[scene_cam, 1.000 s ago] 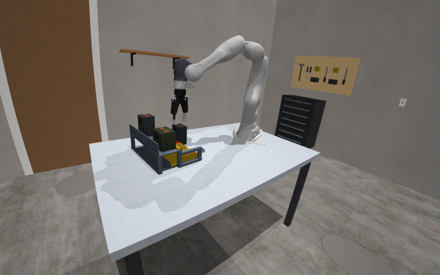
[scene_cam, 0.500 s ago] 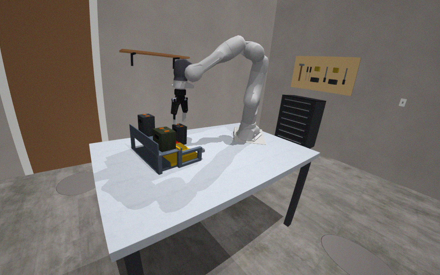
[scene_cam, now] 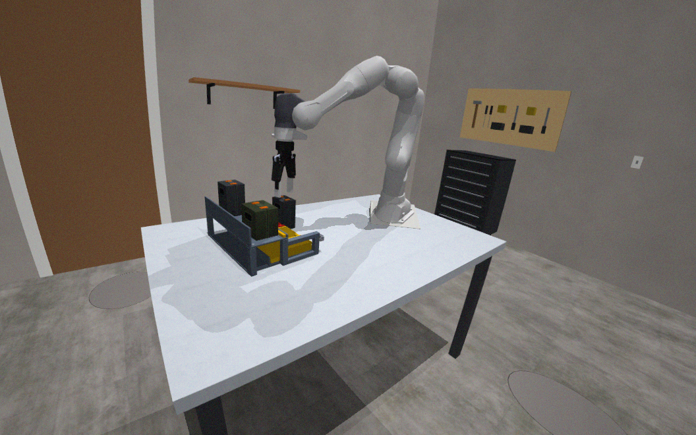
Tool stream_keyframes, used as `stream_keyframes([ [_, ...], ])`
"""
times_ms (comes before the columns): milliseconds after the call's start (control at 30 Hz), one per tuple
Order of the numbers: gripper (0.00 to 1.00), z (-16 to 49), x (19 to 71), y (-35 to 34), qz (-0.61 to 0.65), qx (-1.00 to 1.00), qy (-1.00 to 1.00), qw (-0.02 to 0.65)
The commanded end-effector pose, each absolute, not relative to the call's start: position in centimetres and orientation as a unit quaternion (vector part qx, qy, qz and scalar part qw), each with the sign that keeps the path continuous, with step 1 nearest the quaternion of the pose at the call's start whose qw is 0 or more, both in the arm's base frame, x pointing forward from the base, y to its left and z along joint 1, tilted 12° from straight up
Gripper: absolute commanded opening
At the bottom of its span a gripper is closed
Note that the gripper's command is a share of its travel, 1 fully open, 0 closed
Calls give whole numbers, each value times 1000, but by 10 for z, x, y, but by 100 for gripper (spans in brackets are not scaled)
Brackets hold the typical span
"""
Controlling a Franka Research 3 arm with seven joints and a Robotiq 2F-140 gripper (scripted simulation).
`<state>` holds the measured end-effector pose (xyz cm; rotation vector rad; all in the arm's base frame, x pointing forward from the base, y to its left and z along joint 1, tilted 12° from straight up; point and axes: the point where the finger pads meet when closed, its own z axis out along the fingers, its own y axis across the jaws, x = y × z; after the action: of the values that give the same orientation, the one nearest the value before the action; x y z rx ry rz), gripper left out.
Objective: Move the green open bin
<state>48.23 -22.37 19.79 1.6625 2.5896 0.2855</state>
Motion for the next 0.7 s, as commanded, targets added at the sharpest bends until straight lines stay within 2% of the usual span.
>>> stream_keyframes([
  [0, 57, 198, 482, -224, 94, 476, 874, 33],
  [300, 57, 198, 482, -225, 91, 480, 872, 32],
  [433, 57, 198, 482, -224, 88, 387, 917, 42],
  [667, 57, 198, 482, -224, 88, 387, 917, 42],
])
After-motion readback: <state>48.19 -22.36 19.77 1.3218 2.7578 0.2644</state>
